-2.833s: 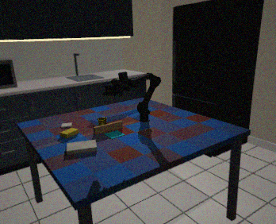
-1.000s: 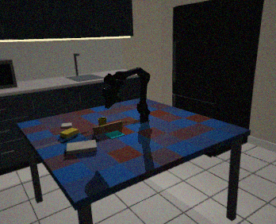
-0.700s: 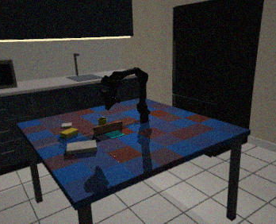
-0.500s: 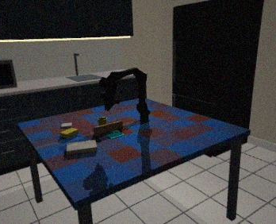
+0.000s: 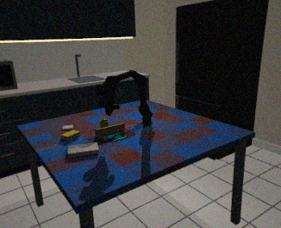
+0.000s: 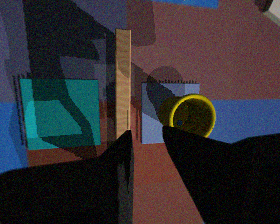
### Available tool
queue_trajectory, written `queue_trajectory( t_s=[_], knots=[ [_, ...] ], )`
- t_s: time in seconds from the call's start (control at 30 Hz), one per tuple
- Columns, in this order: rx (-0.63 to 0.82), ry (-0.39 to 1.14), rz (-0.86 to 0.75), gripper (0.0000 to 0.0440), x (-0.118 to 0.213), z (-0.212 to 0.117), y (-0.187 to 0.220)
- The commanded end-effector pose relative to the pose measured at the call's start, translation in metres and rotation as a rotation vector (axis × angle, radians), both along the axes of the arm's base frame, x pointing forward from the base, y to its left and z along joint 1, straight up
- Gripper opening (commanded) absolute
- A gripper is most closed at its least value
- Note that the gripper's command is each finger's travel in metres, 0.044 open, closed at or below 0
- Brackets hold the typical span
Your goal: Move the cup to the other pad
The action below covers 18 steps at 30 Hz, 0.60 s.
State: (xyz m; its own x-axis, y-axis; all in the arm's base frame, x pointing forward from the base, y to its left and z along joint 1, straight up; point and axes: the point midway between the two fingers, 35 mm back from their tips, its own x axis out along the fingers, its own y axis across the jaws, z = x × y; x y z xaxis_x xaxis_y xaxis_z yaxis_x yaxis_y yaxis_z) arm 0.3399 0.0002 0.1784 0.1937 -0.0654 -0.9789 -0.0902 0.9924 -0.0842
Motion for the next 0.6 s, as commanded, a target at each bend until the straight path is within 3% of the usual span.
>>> queue_trajectory(
  t_s=[0.0,0.57],
  knots=[
    [-0.015,0.039,0.015,0.0125,-0.001,-0.008,-0.007],
    [-0.052,0.169,0.102,0.0158,-0.005,-0.059,-0.043]
  ],
)
